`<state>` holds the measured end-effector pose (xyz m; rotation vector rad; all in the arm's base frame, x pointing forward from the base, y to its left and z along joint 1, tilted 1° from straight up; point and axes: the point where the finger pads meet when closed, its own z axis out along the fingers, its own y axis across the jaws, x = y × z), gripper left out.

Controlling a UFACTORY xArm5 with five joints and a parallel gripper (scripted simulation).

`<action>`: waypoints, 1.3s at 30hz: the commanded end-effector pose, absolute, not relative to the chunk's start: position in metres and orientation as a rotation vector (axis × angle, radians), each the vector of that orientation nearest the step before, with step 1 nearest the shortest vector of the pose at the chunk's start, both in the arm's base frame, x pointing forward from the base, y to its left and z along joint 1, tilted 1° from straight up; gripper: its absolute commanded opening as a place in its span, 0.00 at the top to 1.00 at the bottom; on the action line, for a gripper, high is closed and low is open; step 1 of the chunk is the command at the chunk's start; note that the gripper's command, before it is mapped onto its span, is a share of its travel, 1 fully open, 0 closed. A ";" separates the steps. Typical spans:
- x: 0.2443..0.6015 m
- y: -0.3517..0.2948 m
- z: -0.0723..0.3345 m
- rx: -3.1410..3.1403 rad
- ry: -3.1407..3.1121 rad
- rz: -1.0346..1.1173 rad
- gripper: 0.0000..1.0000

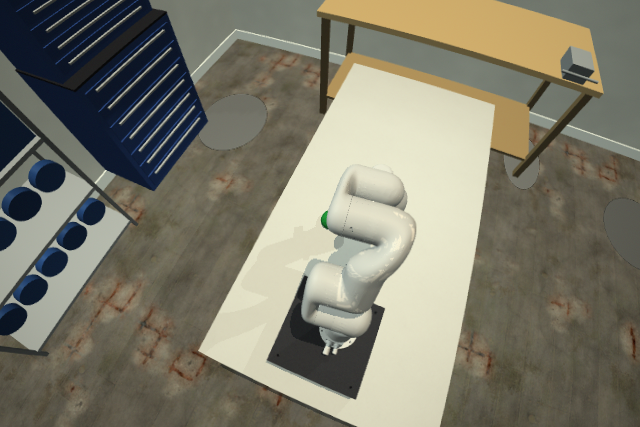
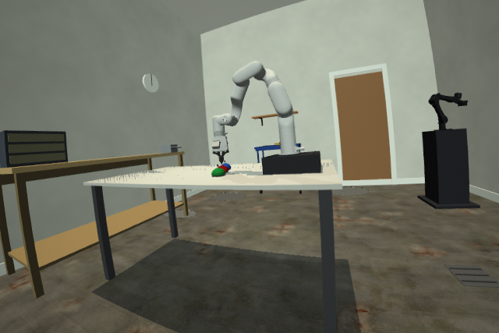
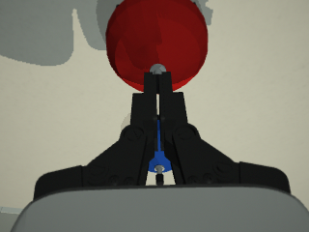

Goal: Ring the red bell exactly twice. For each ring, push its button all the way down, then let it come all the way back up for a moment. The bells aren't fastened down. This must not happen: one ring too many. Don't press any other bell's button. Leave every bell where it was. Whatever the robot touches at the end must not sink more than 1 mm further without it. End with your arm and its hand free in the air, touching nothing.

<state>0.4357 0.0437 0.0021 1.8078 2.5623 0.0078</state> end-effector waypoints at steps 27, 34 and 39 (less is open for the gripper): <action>0.437 0.045 0.010 1.806 2.560 0.011 1.00; 0.437 0.045 0.010 1.806 2.560 0.011 1.00; 0.437 0.045 0.010 1.806 2.560 0.011 1.00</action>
